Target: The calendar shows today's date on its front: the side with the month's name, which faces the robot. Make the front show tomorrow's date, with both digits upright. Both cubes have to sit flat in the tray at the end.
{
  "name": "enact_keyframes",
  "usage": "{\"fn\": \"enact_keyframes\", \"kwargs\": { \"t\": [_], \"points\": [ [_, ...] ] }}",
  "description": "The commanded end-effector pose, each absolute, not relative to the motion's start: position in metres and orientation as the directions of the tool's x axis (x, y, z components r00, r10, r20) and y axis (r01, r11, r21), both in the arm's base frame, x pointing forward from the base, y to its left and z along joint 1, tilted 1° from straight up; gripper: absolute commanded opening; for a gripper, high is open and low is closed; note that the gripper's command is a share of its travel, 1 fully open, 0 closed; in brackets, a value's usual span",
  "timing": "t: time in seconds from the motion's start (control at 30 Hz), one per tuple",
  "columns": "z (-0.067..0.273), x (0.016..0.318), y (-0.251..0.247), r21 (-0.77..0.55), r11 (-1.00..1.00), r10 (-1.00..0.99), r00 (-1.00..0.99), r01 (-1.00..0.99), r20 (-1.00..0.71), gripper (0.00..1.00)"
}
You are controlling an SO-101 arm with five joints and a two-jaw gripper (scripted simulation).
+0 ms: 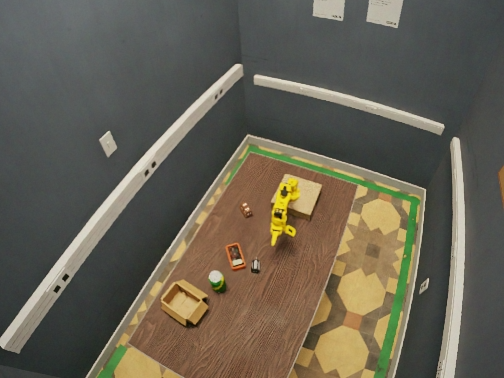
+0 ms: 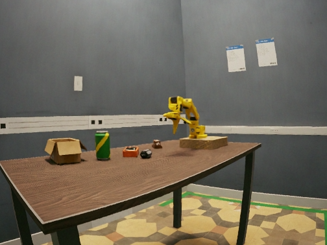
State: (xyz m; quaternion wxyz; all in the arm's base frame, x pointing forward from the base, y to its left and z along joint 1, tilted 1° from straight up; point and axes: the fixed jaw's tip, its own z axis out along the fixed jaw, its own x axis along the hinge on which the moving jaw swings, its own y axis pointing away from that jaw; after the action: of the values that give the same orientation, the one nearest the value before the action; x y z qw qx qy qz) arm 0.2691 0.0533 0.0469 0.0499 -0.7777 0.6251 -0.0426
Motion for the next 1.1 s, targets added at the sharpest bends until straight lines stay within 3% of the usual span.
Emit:
{"fn": "enact_keyframes", "kwargs": {
  "t": [0.0, 0.33, 0.73, 1.07],
  "points": [
    [0.048, 0.27, 0.034, -0.162, -0.259, -0.966, 0.259, -0.952, 0.021, 0.89],
    [0.047, 0.264, -0.014, -0.162, -0.368, -0.93, 0.361, -0.916, 0.071, 0.79],
    [0.042, 0.236, -0.079, -0.132, -0.52, -0.852, 0.502, -0.844, 0.147, 0.65],
    [0.033, 0.191, -0.127, -0.066, -0.655, -0.747, 0.632, -0.753, 0.207, 0.51]
  ]
}}
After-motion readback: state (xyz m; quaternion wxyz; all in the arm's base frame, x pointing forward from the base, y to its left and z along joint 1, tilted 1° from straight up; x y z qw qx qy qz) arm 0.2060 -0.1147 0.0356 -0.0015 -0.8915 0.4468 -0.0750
